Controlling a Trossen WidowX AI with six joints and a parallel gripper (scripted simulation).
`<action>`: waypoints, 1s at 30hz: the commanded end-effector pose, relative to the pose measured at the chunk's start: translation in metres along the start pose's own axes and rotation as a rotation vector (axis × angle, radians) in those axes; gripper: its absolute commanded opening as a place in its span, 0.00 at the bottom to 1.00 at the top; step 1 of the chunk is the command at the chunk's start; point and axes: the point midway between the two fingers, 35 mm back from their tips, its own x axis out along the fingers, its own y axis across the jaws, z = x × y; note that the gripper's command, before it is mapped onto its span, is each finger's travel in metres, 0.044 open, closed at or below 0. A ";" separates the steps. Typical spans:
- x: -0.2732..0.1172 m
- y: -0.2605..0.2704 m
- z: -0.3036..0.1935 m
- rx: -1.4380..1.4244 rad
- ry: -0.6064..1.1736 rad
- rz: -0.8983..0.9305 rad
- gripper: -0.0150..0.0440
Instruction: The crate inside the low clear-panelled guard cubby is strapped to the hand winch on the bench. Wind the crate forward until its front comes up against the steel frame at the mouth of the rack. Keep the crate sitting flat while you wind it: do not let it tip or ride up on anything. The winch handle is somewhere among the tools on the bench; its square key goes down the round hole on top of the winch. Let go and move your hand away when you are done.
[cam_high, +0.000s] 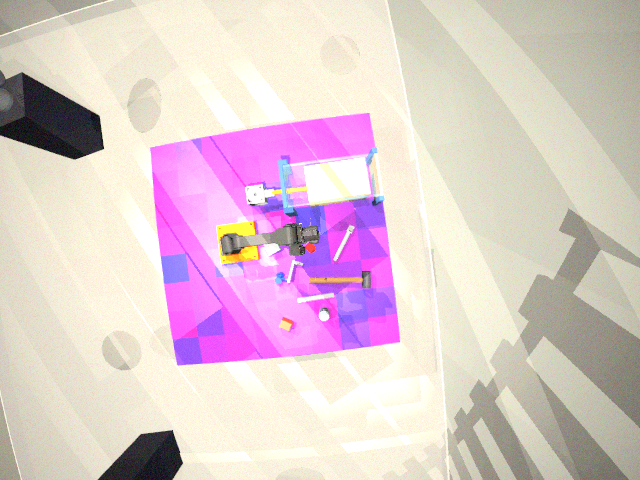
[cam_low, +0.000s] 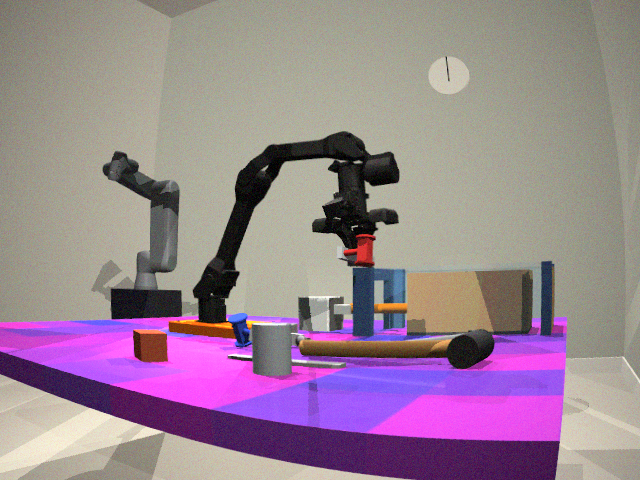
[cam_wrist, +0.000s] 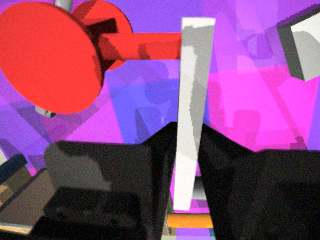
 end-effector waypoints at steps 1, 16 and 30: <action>-0.008 -0.006 -0.016 -0.103 0.014 0.027 0.25; -0.017 -0.037 -0.085 -0.520 0.038 0.073 0.25; -0.019 -0.089 -0.139 -0.901 0.059 0.069 0.25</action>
